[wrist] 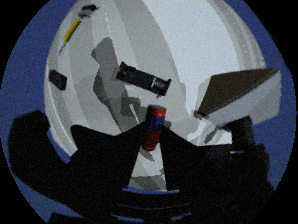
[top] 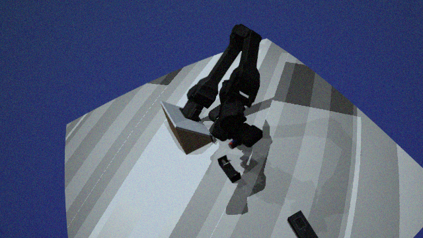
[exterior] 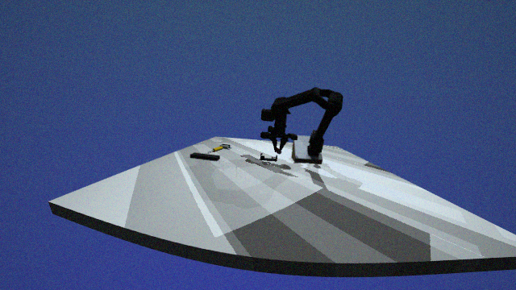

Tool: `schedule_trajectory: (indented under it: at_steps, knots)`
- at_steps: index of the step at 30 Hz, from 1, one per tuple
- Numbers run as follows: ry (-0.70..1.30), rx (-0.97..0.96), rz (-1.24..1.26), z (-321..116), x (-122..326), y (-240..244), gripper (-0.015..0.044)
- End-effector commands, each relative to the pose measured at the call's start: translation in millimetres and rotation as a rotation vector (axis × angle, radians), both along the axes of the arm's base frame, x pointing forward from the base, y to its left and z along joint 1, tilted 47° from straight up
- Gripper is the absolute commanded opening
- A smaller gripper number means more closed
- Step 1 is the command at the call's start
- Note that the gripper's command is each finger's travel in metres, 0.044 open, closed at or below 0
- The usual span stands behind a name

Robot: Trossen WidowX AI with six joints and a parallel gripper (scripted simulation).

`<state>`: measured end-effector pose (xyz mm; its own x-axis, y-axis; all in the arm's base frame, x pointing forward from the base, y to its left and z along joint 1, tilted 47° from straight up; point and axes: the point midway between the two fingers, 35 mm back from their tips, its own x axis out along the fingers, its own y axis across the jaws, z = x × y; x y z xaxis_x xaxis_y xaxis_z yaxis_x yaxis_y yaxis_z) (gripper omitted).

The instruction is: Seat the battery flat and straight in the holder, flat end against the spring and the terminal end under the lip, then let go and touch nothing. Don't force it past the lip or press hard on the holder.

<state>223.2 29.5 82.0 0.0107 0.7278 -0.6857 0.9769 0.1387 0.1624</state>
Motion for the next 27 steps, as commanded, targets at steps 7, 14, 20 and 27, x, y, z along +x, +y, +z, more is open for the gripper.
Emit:
schedule_trajectory:
  at_steps: [7, 14, 20, 27]
  knots:
    - [0.418, 0.002, -0.387, -10, 15, -16, 0.0076]
    - [0.688, 0.003, -0.645, -17, 24, -27, 0.0076]
    - [0.91, 0.004, -0.858, -23, 31, -37, 0.0076]
    - [1.169, 0.005, -1.108, -31, 39, -48, 0.0076]
